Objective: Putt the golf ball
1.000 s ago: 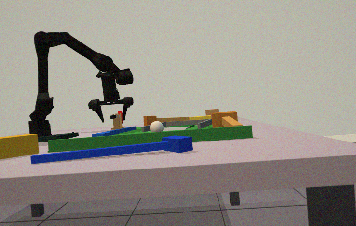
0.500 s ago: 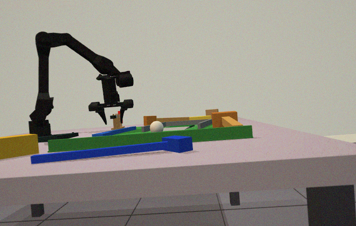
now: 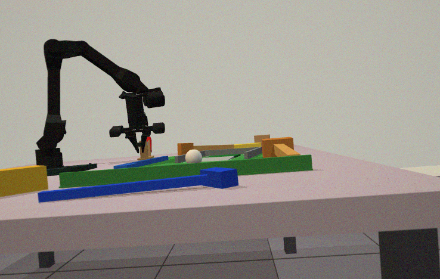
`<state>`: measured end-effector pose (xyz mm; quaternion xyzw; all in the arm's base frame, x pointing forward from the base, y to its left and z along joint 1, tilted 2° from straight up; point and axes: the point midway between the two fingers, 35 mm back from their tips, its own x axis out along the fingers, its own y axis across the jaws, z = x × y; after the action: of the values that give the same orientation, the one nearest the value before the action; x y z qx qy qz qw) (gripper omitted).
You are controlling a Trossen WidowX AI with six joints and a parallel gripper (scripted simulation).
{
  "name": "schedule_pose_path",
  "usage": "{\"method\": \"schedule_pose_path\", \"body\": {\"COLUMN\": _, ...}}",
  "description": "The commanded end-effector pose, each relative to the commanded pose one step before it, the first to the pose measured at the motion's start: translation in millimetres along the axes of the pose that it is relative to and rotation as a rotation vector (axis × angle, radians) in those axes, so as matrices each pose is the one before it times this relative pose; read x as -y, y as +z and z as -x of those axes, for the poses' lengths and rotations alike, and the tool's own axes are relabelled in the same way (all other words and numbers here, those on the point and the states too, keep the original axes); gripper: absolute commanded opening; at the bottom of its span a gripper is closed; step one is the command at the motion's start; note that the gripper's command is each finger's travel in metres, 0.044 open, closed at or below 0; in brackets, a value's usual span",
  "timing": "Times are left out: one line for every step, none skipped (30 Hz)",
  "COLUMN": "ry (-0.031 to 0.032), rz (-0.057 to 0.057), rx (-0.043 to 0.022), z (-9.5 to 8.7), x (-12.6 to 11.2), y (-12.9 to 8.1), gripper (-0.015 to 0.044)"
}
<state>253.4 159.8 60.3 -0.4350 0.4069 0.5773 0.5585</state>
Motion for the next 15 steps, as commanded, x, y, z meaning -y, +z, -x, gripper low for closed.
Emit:
{"method": "schedule_pose_path", "body": {"ry": -0.00129, "rz": 0.0005, "rx": 0.00051, "z": 4.91, "x": 0.99, "y": 1.71, "gripper": 0.0}}
{"method": "schedule_pose_path", "body": {"ry": -0.00002, "rz": 0.0, "rx": 0.0, "z": 3.02, "x": 0.55, "y": 1.02, "gripper": 0.0}}
{"method": "schedule_pose_path", "body": {"ry": -0.00002, "rz": 0.0, "rx": 0.0, "z": 3.79, "x": 0.63, "y": 1.25, "gripper": 0.0}}
{"method": "schedule_pose_path", "body": {"ry": -0.00002, "rz": 0.0, "rx": 0.0, "z": 4.52, "x": 0.66, "y": 1.45, "gripper": 0.0}}
{"method": "schedule_pose_path", "body": {"ry": -0.00001, "rz": 0.0, "rx": -0.00001, "z": 4.91, "x": 0.62, "y": 1.54, "gripper": 0.0}}
{"method": "schedule_pose_path", "body": {"ry": 0.0, "rz": 0.0, "rx": -0.00001, "z": 5.02, "x": 0.52, "y": 1.53, "gripper": 0.0}}
{"method": "schedule_pose_path", "body": {"ry": 0.00001, "rz": 0.0, "rx": -0.00001, "z": 5.06, "x": 0.42, "y": 1.5, "gripper": 0.0}}
{"method": "schedule_pose_path", "body": {"ry": 0.00002, "rz": 0.0, "rx": -0.00002, "z": 5.1, "x": 0.31, "y": 1.46, "gripper": 0.0}}
{"method": "schedule_pose_path", "body": {"ry": 0.00003, "rz": 0.0, "rx": -0.00002, "z": 5.13, "x": 0.21, "y": 1.43, "gripper": 0.0}}
{"method": "schedule_pose_path", "body": {"ry": 0.00003, "rz": 0.0, "rx": -0.00003, "z": 5.16, "x": 0.1, "y": 1.39, "gripper": 0.0}}
{"method": "schedule_pose_path", "body": {"ry": 0.00004, "rz": 0.0, "rx": -0.00003, "z": 5.19, "x": -0.01, "y": 1.35, "gripper": 0.0}}
{"method": "schedule_pose_path", "body": {"ry": 0.00005, "rz": 0.0, "rx": -0.00003, "z": 5.21, "x": -0.12, "y": 1.32, "gripper": 0.0}}
{"method": "schedule_pose_path", "body": {"ry": 0.00006, "rz": 0.0, "rx": -0.00004, "z": 5.24, "x": -0.22, "y": 1.28, "gripper": 0.0}}
{"method": "schedule_pose_path", "body": {"ry": 0.00007, "rz": 0.0, "rx": -0.00004, "z": 5.26, "x": -0.33, "y": 1.24, "gripper": 0.0}}
{"method": "schedule_pose_path", "body": {"ry": 0.00008, "rz": 0.0, "rx": -0.00004, "z": 5.28, "x": -0.44, "y": 1.2, "gripper": 0.0}}
